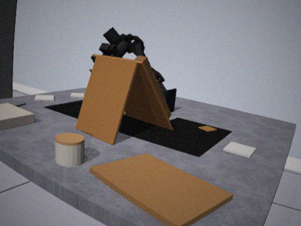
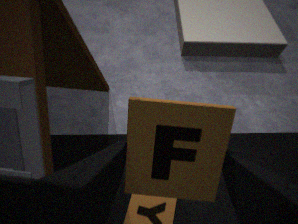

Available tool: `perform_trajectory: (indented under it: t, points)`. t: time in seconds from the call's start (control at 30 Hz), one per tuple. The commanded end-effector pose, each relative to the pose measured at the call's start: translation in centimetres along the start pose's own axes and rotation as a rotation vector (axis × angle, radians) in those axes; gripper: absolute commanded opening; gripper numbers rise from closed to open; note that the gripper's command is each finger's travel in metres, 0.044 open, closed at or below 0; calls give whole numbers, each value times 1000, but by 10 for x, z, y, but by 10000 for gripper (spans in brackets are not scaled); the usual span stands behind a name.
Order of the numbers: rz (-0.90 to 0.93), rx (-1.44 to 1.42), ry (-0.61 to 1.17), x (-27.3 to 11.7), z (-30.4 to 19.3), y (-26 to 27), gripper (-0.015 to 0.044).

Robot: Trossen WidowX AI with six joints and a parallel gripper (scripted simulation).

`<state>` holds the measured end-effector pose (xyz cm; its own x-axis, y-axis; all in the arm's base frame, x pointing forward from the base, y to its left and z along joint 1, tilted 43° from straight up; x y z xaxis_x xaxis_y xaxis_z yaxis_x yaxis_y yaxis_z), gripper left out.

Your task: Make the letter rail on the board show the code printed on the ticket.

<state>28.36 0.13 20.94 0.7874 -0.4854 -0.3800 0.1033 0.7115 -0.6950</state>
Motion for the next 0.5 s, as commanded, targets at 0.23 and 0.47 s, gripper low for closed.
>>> perform_trajectory:
  t: [0.23, 0.47]
  points:
    - [0, 0, 1, 0, -1, 7, 0]
    - [0, 0, 1, 0, -1, 10, 0]
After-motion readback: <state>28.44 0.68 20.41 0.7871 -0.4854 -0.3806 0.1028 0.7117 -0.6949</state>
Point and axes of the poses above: the point midway between the two fingers, 35 mm back from their tips, its own x axis out along the fingers, its own y axis across the jaws, z = x × y, the point moved 3 cm from there along -x, back along the fingers, and after that the axes turned 2 degrees about -x, right-handed, at the moved point
